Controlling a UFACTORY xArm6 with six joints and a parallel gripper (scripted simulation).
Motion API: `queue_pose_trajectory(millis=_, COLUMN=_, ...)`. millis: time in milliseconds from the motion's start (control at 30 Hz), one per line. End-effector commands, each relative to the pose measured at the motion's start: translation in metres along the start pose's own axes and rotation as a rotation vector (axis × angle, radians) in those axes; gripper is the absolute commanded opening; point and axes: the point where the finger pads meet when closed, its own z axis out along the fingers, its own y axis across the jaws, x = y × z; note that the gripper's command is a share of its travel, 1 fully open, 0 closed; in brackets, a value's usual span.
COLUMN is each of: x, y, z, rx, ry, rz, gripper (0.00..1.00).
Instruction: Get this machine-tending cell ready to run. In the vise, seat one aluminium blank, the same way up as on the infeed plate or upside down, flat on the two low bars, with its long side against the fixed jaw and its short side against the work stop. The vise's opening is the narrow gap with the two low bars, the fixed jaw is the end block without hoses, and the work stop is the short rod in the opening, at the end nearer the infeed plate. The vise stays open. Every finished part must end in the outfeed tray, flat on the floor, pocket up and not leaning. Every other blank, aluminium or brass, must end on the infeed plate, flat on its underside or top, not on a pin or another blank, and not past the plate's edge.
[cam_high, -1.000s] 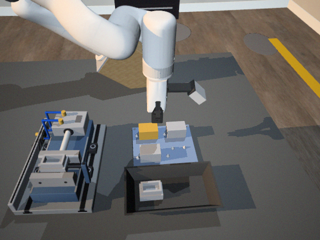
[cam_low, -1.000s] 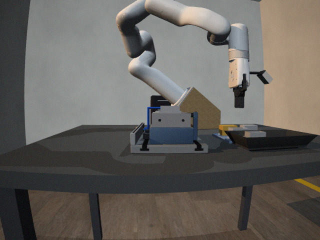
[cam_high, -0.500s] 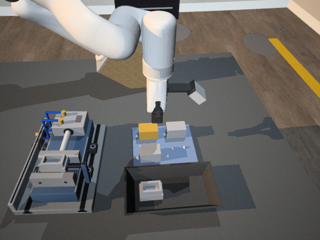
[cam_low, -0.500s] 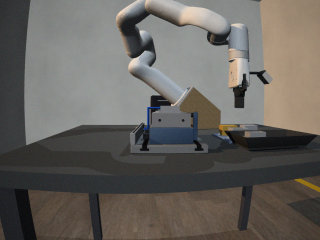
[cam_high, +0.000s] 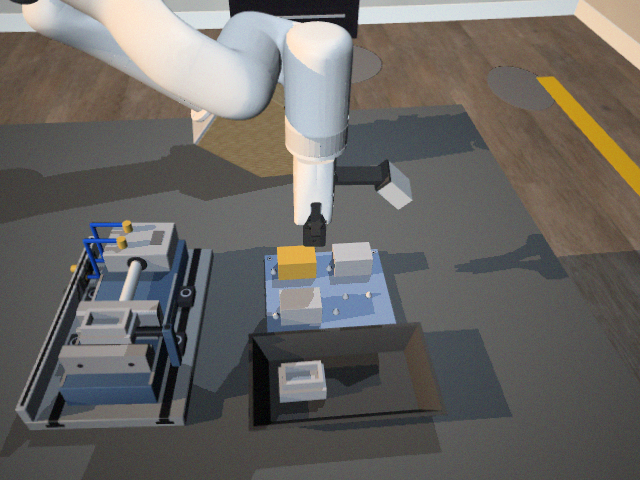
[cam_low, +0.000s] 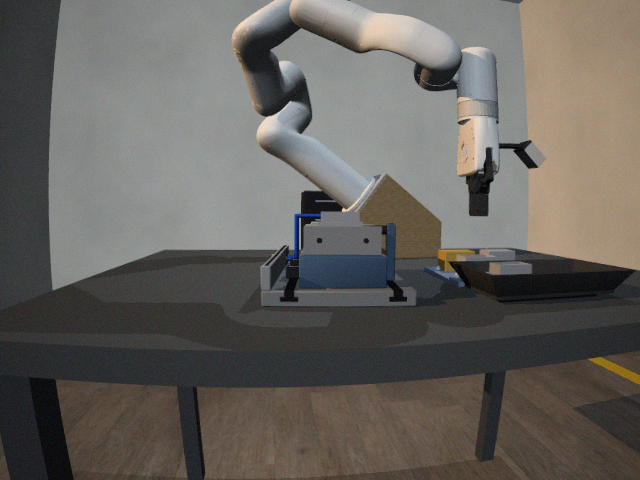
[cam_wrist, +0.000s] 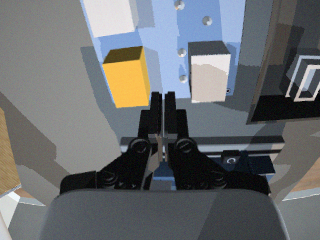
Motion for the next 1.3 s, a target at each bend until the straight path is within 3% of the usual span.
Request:
queue_pose_trajectory(millis=0, x=0.001, y=0.001, z=-0.002, rx=-0.003, ry=0.003, rz=0.001, gripper=0.00)
queue_pose_trajectory(millis=500, x=0.001, y=0.001, z=-0.009, rx=-0.003, ry=0.003, rz=0.001, gripper=0.00)
queue_pose_trajectory(millis=1267, x=0.000, y=0.001, z=-0.061, rx=-0.003, ry=0.003, rz=0.001, gripper=0.00)
